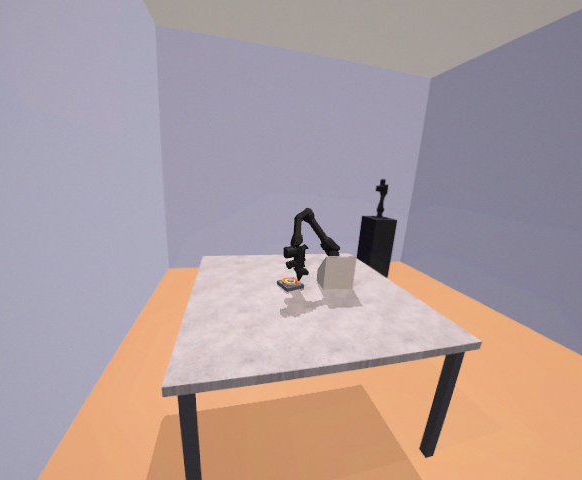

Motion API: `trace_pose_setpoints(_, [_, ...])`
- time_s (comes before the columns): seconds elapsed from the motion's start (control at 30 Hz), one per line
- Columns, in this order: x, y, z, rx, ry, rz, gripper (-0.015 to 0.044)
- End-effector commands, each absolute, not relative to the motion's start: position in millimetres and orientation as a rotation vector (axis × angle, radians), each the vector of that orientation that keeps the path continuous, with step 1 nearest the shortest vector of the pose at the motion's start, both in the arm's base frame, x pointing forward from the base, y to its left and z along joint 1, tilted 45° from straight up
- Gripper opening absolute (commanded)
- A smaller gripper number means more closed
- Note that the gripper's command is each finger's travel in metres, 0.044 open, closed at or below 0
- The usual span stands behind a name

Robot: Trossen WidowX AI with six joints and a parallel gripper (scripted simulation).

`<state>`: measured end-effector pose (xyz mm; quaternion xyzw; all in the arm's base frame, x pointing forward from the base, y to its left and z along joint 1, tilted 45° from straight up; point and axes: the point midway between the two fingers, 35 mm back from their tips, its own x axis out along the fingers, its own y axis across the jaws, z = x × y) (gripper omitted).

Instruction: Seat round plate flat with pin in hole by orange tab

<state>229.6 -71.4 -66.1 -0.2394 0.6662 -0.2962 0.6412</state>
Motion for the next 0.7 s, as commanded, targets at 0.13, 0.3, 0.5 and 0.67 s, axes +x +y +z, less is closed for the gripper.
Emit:
trace_pose_setpoints(0.13, [231.0, -73.3, -71.5, -0.559, 1.518, -0.673, 0.0])
trace_pose_setpoints(0.3, [236.3, -70.4, -74.7, -0.559, 1.518, -0.673, 0.0])
trace_pose_setpoints(0.5, [243.0, -68.0, -78.7, -0.559, 1.517, -0.673, 0.0])
trace_pose_setpoints(0.67, [247.0, -67.3, -80.6, -0.559, 1.517, -0.673, 0.0])
